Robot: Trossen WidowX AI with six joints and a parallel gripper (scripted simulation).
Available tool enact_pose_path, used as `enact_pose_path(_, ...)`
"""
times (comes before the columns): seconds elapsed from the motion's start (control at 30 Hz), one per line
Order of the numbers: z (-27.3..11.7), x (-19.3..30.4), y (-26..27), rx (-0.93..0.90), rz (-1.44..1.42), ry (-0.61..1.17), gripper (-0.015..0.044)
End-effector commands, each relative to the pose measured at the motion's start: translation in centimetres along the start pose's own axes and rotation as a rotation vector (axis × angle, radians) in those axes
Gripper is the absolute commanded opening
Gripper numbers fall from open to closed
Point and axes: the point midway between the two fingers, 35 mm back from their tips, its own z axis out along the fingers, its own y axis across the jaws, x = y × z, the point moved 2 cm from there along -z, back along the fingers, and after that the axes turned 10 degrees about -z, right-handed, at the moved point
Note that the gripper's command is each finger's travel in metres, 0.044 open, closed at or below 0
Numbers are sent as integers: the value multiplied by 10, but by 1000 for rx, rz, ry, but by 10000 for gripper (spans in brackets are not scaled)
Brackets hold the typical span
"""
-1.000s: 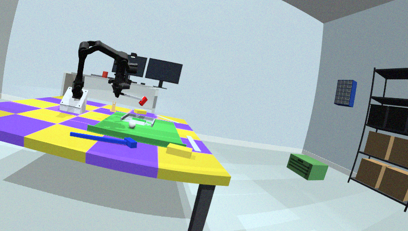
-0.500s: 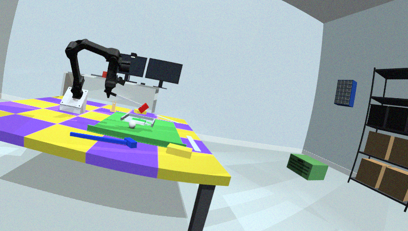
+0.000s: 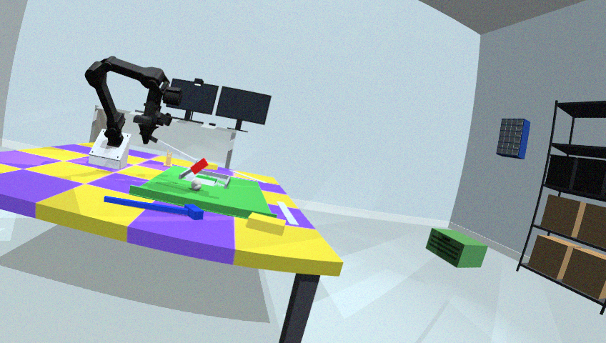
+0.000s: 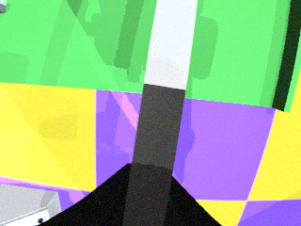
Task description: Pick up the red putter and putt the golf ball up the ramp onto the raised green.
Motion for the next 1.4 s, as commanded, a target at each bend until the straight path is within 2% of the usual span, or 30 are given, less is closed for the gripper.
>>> enact_pose_path(0.0,5,0,-1,4,7,-2,0)
enact_pose_path(0.3,38,1,-1,7,8,-2,0)
enact_pose_path(1.03,67,1,-1,8,8,-2,0)
enact_pose_path(1.37,65,2,-2,11,11,2,0)
